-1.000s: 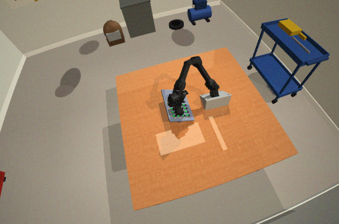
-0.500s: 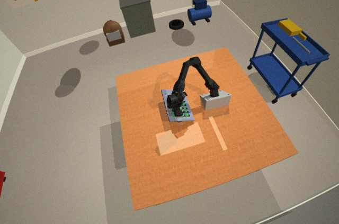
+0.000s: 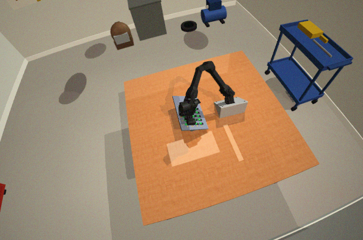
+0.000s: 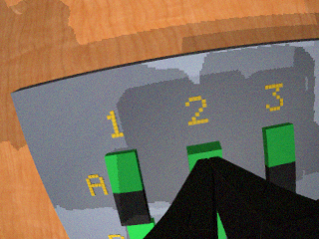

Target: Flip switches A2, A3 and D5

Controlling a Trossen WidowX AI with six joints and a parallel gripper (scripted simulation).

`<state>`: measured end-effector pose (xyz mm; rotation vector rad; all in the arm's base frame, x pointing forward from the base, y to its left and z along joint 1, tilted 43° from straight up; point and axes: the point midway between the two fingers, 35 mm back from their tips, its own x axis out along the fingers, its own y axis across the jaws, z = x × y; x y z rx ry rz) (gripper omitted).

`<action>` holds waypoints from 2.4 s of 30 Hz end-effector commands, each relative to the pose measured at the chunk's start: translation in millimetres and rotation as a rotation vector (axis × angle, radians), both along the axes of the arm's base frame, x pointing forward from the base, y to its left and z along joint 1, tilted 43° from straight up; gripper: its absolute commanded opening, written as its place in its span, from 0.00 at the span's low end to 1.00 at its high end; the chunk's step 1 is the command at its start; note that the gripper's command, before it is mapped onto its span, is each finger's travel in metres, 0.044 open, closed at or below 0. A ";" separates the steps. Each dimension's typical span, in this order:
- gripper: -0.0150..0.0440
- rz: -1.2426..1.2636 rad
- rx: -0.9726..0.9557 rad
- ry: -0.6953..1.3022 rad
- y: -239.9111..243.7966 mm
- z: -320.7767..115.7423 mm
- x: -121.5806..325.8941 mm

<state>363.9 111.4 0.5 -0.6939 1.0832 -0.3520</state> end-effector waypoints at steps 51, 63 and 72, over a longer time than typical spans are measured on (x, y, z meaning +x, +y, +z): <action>0.25 0.001 0.000 -0.001 -1.0 -1.4 1.2; 0.25 0.021 0.003 -0.012 17.7 47.6 -34.8; 0.25 0.030 0.003 -0.021 -8.3 43.3 -33.9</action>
